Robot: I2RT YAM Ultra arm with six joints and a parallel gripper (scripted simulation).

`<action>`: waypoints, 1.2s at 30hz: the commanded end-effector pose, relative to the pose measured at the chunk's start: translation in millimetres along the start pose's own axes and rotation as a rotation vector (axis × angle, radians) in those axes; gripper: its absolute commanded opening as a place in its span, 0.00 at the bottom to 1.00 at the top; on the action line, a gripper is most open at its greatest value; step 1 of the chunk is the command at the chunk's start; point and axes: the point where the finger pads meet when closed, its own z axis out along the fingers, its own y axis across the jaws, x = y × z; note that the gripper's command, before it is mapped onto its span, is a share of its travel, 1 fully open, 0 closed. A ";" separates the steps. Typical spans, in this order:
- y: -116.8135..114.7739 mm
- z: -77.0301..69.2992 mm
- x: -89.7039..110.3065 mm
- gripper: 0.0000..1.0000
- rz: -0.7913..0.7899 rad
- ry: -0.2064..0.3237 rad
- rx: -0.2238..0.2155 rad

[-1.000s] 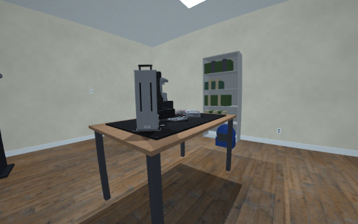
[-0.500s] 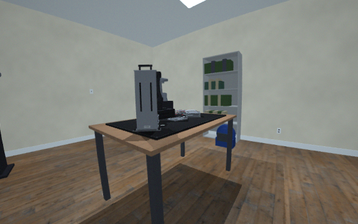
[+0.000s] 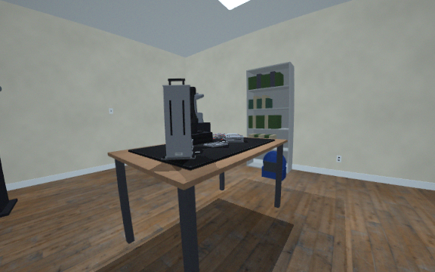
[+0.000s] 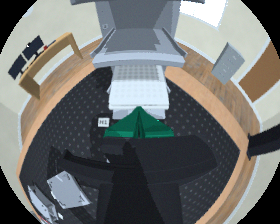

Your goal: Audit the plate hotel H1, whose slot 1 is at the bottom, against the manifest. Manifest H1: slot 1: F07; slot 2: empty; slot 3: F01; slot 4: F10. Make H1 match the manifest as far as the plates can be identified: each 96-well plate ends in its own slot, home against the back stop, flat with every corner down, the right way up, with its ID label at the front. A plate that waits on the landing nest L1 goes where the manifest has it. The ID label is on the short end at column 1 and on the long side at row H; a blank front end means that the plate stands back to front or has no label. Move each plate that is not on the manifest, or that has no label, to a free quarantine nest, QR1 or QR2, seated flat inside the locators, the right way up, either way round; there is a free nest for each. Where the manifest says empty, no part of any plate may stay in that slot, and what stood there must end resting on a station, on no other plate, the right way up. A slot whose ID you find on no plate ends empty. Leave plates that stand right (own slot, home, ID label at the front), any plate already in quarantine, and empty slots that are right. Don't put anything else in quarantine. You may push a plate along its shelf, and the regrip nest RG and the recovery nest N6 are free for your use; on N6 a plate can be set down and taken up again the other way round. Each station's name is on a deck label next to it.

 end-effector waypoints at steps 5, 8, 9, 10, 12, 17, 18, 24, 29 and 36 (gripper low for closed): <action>-0.1 3.7 -11.9 0.00 -0.004 -0.027 0.001; -0.1 3.7 -11.9 0.00 -0.004 -0.027 0.001; -0.1 3.7 -11.9 0.00 -0.004 -0.027 0.001; -0.1 3.7 -11.9 0.00 -0.004 -0.027 0.001; -0.1 3.7 -11.9 0.00 -0.004 -0.027 0.001; -0.2 -3.5 -7.6 0.00 -0.004 -0.026 0.001; -0.2 -4.9 -6.8 0.00 -0.004 -0.026 0.001; -0.2 -10.7 -3.4 0.00 -0.004 -0.026 0.001; -0.2 -17.9 0.9 0.00 -0.004 -0.026 0.001; -0.2 -27.9 6.9 0.00 -0.004 -0.026 0.001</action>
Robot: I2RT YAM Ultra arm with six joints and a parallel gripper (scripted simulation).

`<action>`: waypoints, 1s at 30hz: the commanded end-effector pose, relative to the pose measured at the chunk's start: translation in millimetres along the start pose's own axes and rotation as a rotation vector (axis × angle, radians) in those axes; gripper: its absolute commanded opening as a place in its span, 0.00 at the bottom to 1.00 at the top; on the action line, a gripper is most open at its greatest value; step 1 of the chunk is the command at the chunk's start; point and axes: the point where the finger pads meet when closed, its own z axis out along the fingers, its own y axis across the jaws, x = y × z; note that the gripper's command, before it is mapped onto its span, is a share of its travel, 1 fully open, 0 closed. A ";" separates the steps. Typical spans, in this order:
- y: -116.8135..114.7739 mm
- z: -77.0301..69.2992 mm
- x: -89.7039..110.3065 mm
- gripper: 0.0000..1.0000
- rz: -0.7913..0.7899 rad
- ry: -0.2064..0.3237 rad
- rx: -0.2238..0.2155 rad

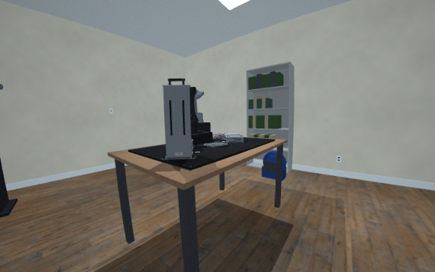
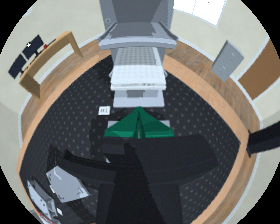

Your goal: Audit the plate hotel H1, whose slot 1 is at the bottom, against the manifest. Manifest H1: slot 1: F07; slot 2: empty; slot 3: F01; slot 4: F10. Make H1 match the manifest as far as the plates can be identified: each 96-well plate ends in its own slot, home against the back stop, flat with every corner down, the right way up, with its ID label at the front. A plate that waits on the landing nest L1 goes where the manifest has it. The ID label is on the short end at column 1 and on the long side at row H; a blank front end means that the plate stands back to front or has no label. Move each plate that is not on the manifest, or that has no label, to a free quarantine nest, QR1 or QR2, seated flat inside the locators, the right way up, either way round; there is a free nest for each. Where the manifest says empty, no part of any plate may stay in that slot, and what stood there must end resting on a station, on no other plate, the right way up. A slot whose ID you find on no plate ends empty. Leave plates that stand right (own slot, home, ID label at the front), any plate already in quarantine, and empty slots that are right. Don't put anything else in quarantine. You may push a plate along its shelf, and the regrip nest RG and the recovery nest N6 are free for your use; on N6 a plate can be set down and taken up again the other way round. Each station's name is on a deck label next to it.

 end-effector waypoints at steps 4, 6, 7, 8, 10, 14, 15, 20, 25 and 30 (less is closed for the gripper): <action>0.3 -6.3 -11.1 0.00 -0.010 -0.041 -0.002; 0.3 -9.1 -9.4 0.00 -0.010 -0.041 -0.002; 0.3 -10.5 -8.5 0.00 -0.010 -0.041 -0.002; 0.3 -12.0 -7.6 0.00 -0.010 -0.041 -0.002; 0.3 -14.8 -5.9 0.00 -0.010 -0.041 -0.002; 0.2 -20.5 -2.4 0.00 -0.010 -0.041 -0.002; 0.2 -21.9 -1.5 0.00 -0.010 -0.041 -0.002; 0.1 -27.6 2.0 0.00 -0.010 -0.041 -0.002; 0.1 -33.3 5.5 0.00 -0.010 -0.040 -0.002; 0.0 -40.5 9.8 0.00 -0.010 -0.040 -0.002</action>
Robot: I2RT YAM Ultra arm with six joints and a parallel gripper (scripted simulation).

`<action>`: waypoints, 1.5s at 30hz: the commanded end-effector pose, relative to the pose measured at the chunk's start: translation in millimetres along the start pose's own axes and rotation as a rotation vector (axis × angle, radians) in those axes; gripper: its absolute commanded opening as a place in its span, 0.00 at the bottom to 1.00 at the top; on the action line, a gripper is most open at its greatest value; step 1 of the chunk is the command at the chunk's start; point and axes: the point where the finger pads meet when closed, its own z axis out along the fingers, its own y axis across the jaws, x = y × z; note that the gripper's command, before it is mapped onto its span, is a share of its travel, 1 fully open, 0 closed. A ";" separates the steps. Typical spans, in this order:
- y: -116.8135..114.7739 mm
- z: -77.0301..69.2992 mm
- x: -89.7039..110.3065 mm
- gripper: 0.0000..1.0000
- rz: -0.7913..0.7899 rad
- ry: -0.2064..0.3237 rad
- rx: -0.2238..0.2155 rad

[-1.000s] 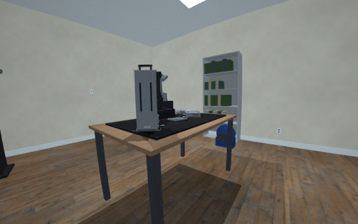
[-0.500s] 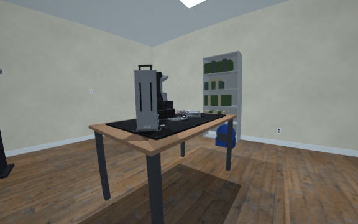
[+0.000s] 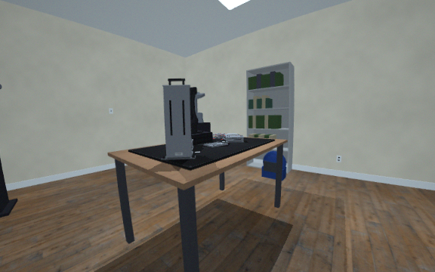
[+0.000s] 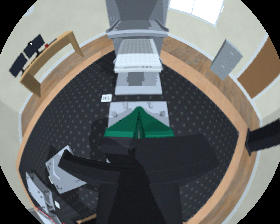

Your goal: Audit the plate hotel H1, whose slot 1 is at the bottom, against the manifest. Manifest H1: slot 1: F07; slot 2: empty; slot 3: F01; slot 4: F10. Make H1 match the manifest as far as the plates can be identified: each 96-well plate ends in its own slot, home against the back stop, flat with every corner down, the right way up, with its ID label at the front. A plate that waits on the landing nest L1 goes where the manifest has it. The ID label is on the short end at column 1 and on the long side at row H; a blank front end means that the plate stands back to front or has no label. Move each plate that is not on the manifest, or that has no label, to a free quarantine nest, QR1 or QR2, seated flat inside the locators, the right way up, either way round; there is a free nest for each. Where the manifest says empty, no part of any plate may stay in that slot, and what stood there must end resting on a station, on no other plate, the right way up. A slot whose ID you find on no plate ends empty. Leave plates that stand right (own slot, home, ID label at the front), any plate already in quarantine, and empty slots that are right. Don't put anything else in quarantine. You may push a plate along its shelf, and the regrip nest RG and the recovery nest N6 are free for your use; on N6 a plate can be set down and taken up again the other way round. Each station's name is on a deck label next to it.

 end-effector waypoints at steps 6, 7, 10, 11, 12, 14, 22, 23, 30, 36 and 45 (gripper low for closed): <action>0.4 -11.4 -5.6 0.00 -0.011 -0.036 -0.003; 0.4 -11.4 -5.6 0.00 -0.011 -0.036 -0.003; 0.3 -14.2 -3.9 0.00 -0.011 -0.036 -0.003; 0.3 -15.6 -3.0 0.00 -0.011 -0.036 -0.003; 0.3 -17.1 -2.1 0.00 -0.011 -0.036 -0.003; 0.3 -19.9 -0.4 0.00 -0.011 -0.036 -0.003; 0.2 -31.3 -2.9 0.00 -0.011 -0.036 -0.003; 0.2 -32.8 -5.2 0.00 -0.011 -0.036 -0.003; 0.3 -39.9 -16.7 0.00 -0.011 -0.036 -0.003; 0.4 -48.5 -30.4 0.00 -0.011 -0.036 -0.003; 0.5 -58.6 -46.3 0.00 -0.011 -0.036 -0.003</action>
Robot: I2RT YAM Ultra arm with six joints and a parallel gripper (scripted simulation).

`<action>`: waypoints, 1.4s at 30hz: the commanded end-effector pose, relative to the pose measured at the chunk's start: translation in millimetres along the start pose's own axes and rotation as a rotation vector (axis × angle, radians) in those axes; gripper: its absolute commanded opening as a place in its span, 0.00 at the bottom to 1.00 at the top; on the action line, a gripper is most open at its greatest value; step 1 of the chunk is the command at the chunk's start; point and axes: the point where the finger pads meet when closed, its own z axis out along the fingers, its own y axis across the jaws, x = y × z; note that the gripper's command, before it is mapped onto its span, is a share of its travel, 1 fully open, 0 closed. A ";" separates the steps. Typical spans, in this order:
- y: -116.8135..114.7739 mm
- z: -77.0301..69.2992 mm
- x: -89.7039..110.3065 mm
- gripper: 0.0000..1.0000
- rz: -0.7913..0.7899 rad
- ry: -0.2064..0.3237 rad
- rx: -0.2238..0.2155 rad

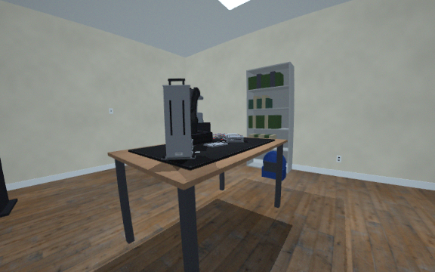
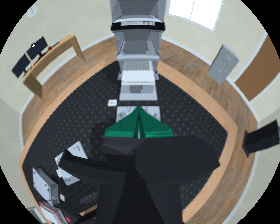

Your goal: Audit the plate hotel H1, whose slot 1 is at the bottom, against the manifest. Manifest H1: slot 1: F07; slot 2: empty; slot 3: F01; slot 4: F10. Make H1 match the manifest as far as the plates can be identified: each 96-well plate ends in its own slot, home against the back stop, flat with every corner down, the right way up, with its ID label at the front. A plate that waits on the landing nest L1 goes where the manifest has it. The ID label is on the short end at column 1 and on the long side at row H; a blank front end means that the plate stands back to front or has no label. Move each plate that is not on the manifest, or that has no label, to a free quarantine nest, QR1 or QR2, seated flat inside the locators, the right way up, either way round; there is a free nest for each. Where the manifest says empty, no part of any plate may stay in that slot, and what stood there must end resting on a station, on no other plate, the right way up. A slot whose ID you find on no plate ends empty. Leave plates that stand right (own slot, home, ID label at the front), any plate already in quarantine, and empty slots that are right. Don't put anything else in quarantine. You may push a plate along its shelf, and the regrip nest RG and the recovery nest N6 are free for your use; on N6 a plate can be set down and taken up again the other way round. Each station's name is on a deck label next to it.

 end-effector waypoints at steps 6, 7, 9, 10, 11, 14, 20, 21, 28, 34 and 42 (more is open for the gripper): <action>0.6 -7.0 -11.8 0.00 0.000 0.006 -0.004; 0.6 -6.9 -11.8 0.00 0.000 0.006 -0.004; 0.6 -6.9 -11.8 0.00 0.000 0.006 -0.004; 0.6 -6.9 -11.8 0.00 0.000 0.006 -0.004; 0.6 -6.9 -11.8 0.00 0.000 0.006 -0.004; 0.6 -6.9 -11.8 0.00 0.000 0.006 -0.004; 0.6 -6.9 -11.8 0.00 0.000 0.006 -0.004; 0.6 -6.9 -11.8 0.00 0.000 0.006 -0.004; 0.6 -6.9 -11.8 0.00 0.000 0.006 -0.004; 0.6 -6.9 -11.8 0.00 0.000 0.006 -0.004; 0.6 -6.9 -11.8 0.00 0.000 0.006 -0.004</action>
